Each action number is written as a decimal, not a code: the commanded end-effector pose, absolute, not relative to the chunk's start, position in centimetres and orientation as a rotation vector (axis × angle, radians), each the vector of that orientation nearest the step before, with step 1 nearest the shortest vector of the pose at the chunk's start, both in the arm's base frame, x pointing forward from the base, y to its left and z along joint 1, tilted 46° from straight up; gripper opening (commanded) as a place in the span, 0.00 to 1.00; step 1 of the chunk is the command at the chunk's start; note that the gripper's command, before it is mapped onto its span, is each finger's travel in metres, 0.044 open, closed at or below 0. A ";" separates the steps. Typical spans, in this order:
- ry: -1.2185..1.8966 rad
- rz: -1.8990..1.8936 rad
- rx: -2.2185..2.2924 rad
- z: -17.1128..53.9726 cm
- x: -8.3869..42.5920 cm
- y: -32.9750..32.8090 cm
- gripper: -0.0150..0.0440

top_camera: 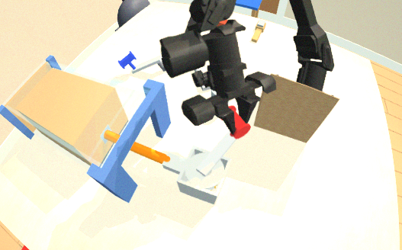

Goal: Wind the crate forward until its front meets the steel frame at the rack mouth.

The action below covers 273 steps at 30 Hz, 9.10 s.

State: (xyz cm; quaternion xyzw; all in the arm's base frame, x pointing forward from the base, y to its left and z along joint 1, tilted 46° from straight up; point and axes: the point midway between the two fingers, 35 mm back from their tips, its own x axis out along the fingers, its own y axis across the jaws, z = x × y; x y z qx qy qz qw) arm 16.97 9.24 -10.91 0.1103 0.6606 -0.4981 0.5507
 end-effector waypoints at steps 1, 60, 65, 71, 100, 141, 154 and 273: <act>1.507 -1.178 0.261 -10.9 19.0 8.5 0.25; 1.502 -1.177 0.264 -12.4 26.7 9.7 0.25; 1.502 -1.176 0.265 -12.8 27.2 10.0 0.25; 1.502 -1.176 0.265 -13.2 27.9 10.5 0.25; 1.501 -1.173 0.268 -15.7 30.0 12.9 0.25; 1.502 -1.169 0.272 -19.8 30.3 17.2 0.25; 1.503 -1.168 0.274 -20.9 29.6 18.4 0.25; 1.517 -1.164 0.274 -23.6 14.9 22.0 0.25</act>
